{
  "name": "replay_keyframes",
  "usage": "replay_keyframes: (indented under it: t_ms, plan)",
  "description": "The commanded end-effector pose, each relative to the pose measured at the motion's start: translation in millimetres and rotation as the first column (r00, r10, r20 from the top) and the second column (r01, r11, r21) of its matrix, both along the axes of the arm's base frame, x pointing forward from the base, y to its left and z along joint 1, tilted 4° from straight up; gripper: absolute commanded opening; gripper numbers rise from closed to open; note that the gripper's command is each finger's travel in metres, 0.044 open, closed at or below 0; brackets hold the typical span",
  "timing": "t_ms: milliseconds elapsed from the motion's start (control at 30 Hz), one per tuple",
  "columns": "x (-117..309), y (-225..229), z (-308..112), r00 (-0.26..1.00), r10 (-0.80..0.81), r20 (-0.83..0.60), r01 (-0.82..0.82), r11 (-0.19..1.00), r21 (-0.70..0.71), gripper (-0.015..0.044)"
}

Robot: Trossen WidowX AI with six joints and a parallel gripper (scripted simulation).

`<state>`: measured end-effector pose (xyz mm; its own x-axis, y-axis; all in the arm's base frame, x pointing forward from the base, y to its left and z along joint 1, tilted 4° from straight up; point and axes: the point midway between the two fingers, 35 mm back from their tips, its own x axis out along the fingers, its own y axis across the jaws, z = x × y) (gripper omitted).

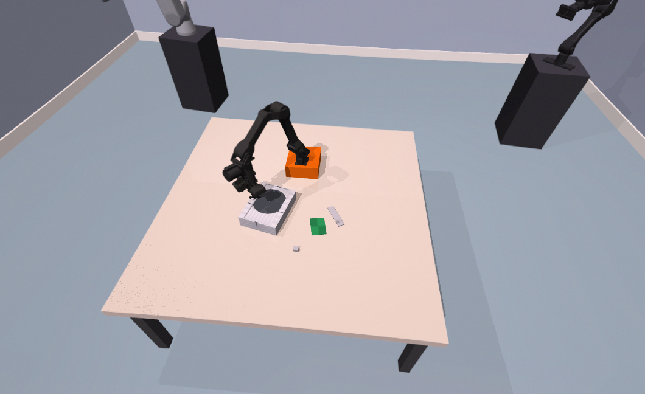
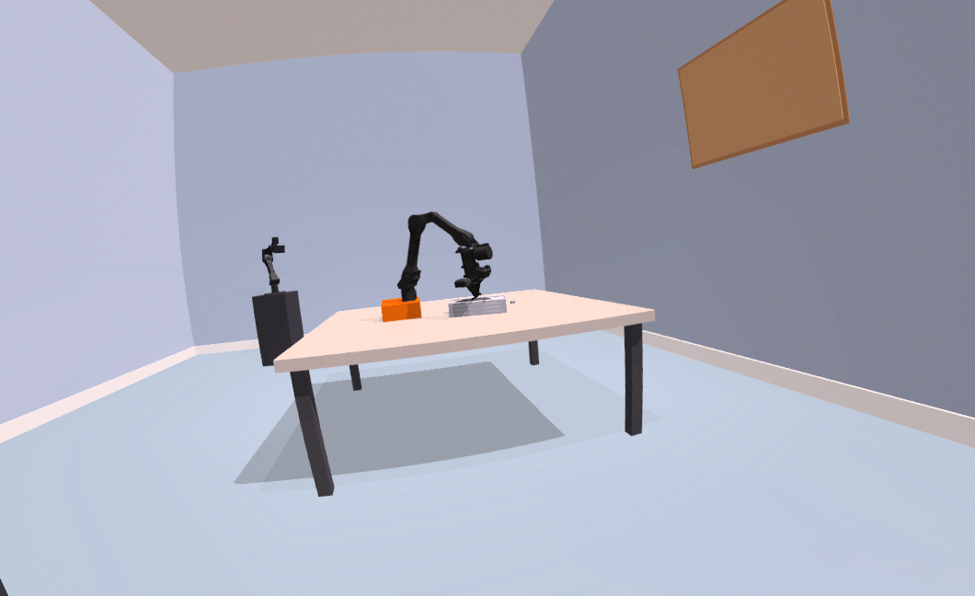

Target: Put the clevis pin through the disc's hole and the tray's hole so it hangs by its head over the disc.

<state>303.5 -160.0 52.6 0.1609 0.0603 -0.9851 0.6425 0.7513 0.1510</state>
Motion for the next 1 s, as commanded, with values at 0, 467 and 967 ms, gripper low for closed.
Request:
replay_keyframes:
  t_ms: [0,467,967]
  plan:
    - [0,7,3,0.987,0.163,-0.004,-0.163,0.986,-0.039,0.0000]
    - [1,28,6,0.803,0.594,-0.057,-0.596,0.795,-0.114,0.0000]
    - [0,50,9,0.408,0.902,-0.141,-0.910,0.389,-0.142,0.0000]
